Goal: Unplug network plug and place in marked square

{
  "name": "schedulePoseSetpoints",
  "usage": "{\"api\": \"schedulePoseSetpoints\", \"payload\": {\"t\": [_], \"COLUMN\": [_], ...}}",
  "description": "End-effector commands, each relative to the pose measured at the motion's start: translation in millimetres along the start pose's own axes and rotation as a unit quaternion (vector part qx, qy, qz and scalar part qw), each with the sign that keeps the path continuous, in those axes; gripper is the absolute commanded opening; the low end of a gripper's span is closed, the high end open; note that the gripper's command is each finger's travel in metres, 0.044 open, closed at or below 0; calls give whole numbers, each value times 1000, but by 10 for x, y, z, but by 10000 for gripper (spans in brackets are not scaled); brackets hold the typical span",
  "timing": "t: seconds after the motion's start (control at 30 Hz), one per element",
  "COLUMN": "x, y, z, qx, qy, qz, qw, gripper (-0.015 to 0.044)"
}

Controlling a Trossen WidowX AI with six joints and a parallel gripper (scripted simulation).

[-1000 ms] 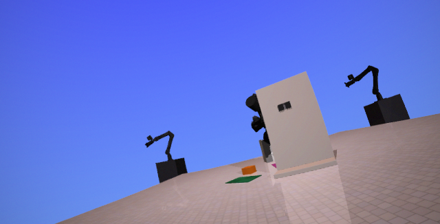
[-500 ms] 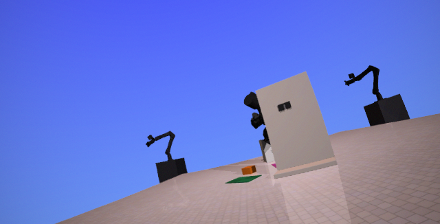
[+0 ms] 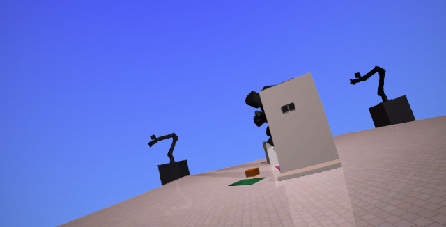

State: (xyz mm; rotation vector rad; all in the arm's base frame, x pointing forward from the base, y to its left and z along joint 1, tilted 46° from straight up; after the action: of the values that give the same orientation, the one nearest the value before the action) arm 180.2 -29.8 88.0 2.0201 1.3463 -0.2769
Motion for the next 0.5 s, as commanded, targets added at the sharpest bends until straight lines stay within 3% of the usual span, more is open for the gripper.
{"api": "schedulePoseSetpoints", "payload": {"t": [0.0,0.47], "x": [-96,-422], "y": [90,324], "z": [6,-8], "qx": [-5,-6], "qy": [-3,-4], "qz": [-1,0], "qw": [1000,1000], "gripper": [156,156]}}
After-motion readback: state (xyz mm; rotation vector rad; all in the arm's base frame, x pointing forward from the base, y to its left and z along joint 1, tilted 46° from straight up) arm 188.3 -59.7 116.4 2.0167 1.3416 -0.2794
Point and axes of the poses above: the point midway between the two fingers, 35 mm back from their tips, its own x axis out along the fingers, its own y axis across the jaws, z = x × y, the point moved 4 cm from there along -x, back along the fingers, and after that the axes turned 4 degrees about x, right-handed, at the moved point
